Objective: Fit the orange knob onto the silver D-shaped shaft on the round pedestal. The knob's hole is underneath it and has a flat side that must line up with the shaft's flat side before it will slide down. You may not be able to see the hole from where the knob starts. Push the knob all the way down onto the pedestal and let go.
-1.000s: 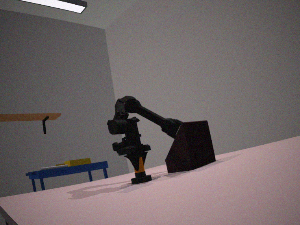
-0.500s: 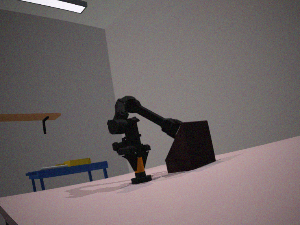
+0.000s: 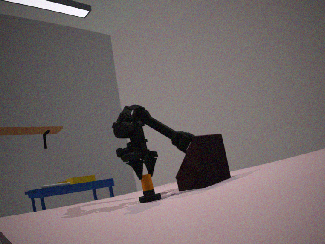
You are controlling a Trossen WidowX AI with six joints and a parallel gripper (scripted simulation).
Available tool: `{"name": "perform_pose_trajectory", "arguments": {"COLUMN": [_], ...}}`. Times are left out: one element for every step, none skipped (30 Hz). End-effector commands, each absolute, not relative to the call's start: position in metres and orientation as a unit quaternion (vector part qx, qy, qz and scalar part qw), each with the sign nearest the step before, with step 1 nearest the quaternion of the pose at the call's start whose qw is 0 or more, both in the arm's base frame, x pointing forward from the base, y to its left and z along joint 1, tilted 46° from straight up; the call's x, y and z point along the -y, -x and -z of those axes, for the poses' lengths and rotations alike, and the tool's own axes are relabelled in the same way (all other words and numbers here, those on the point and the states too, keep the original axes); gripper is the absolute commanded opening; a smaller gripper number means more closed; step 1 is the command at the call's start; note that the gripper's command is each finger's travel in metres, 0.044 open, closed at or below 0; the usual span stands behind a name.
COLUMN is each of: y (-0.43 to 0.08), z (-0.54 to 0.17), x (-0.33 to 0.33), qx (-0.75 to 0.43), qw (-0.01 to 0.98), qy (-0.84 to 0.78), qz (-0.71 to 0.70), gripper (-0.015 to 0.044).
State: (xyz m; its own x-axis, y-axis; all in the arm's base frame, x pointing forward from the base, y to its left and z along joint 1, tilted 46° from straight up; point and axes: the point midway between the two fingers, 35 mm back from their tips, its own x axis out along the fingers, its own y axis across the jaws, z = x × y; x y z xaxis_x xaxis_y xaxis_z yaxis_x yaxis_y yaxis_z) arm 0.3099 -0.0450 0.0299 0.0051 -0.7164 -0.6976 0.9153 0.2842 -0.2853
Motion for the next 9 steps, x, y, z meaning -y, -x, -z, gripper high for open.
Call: {"name": "perform_pose_trajectory", "arguments": {"y": [-0.3077,-0.3077,-0.3077,-0.309,-0.3098,-0.3098,-0.3098,-0.3098,-0.3098], "z": [-0.0719,-0.0719,-0.0719,-0.0712,-0.0709,-0.0709,-0.0709,-0.0709,-0.0709], "x": [0.0033,0.0033,0.0033,0.0027,0.0023,0.0023,0.0023,0.0023,0.0023], "qx": [-0.39,-0.39,-0.39,-0.39,-0.39,-0.39,-0.39,-0.39,-0.39], "qw": [0.702,0.702,0.702,0.702,0.702,0.702,0.702,0.702,0.702], "qy": [-0.131,-0.131,-0.131,-0.131,-0.131,-0.131,-0.131,-0.131,-0.131], "qz": [0.582,0.582,0.582,0.582,0.582,0.582,0.582,0.582,0.582], "gripper": [0.044,0.044,0.044,0.044,0.044,0.044,0.044,0.044,0.044]}}
